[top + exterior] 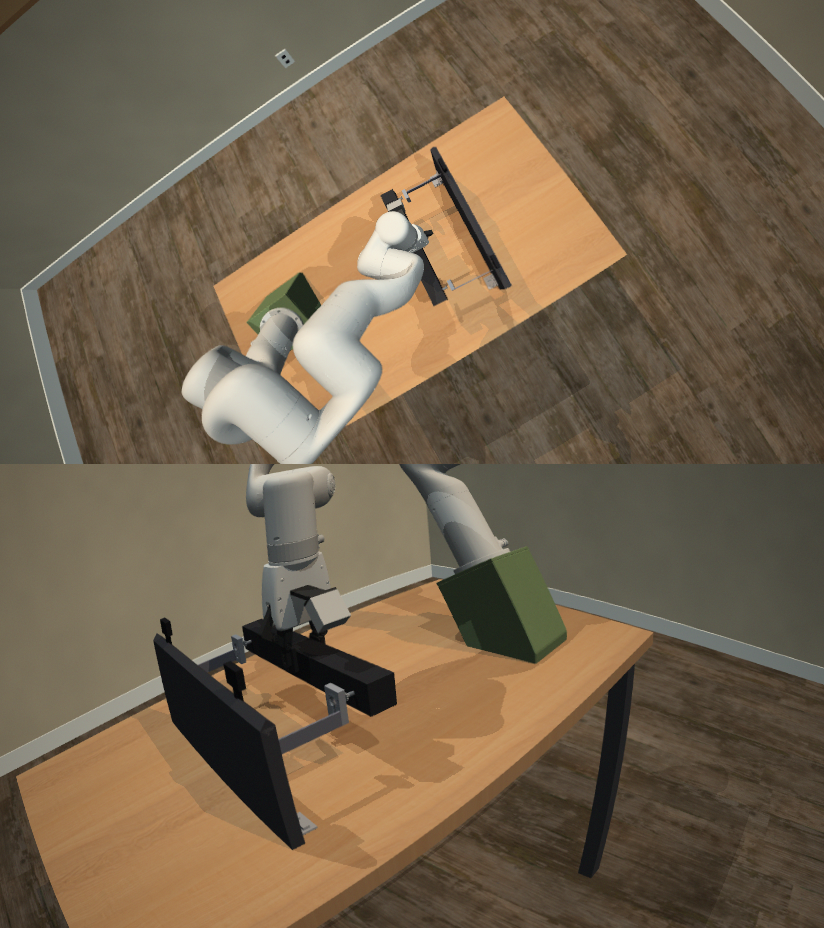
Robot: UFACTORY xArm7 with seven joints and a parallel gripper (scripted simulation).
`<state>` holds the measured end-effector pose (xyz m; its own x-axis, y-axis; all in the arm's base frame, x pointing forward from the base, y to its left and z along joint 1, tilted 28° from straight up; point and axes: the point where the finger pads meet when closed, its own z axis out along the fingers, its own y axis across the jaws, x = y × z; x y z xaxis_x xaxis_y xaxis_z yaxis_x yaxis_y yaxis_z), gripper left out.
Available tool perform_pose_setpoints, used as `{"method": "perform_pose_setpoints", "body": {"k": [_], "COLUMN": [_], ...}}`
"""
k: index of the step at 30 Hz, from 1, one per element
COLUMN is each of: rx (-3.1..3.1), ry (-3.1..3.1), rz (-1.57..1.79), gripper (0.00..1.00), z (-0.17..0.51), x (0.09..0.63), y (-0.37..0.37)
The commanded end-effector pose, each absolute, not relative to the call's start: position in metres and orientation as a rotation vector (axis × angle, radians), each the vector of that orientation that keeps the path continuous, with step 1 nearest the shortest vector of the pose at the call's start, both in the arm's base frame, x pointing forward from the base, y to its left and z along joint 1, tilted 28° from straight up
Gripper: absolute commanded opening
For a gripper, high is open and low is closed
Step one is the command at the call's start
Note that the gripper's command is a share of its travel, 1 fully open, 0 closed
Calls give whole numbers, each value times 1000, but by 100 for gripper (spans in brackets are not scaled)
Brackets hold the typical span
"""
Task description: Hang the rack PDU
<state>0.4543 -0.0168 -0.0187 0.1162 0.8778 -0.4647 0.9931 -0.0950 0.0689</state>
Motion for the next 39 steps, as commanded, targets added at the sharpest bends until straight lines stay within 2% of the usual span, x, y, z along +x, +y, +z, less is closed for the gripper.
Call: {"method": "perform_pose_setpoints", "body": {"k": [1, 39], "rx": [2036, 2035], "ry": [1822, 1821], "rz": [-430, -429], "gripper": [0, 0], "z": [-18, -16], "x": [456, 472], "y": [-15, -16]}}
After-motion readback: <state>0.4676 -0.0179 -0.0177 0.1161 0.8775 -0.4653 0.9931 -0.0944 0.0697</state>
